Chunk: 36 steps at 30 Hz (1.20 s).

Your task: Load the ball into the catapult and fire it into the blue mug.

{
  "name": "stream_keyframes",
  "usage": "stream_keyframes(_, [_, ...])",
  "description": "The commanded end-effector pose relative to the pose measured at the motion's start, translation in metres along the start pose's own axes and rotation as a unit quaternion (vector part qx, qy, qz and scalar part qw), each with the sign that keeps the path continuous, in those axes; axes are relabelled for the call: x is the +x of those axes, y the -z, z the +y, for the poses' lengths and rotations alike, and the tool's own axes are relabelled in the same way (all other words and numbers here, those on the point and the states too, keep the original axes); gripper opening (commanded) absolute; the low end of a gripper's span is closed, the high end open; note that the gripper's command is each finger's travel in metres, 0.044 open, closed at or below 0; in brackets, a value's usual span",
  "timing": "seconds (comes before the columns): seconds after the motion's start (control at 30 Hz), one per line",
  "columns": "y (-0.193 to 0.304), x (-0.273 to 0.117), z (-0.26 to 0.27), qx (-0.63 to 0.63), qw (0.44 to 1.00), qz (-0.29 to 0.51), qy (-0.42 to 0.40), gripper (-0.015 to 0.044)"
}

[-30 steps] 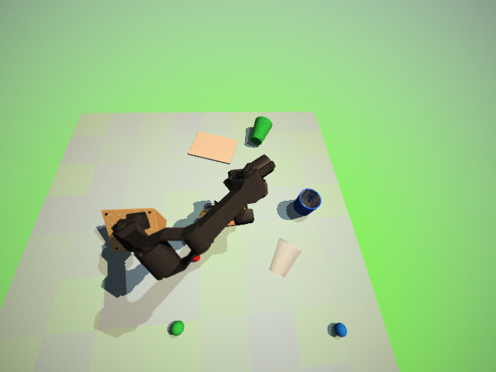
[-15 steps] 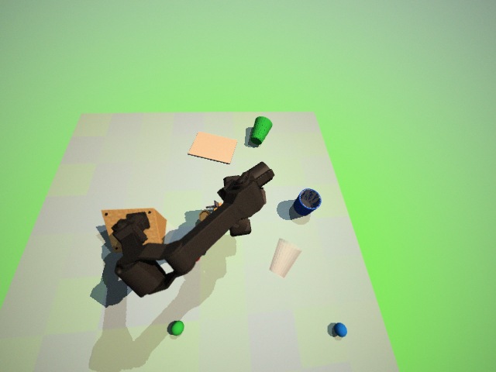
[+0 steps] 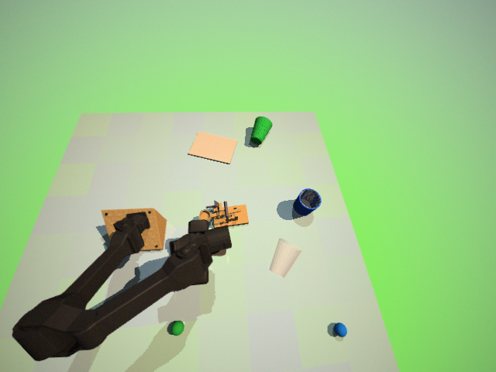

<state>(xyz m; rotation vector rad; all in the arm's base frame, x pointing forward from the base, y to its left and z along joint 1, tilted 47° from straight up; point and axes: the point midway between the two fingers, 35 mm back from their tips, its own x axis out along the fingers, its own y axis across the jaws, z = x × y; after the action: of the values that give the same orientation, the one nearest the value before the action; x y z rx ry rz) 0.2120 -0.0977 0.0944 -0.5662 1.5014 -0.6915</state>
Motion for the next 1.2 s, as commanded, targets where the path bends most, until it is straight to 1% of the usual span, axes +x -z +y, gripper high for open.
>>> stream_keyframes(0.0, [0.035,0.018,-0.004,0.001,1.000,0.004,0.007,0.0300])
stream_keyframes(0.3, [0.033,0.019,-0.002,0.001,1.000,0.004,0.007,0.0300])
stream_keyframes(0.43, [0.033,0.032,-0.003,0.001,1.000,0.004,0.008,0.0300])
stream_keyframes(1.17, [0.032,0.062,-0.002,0.001,1.000,0.004,0.007,0.0300])
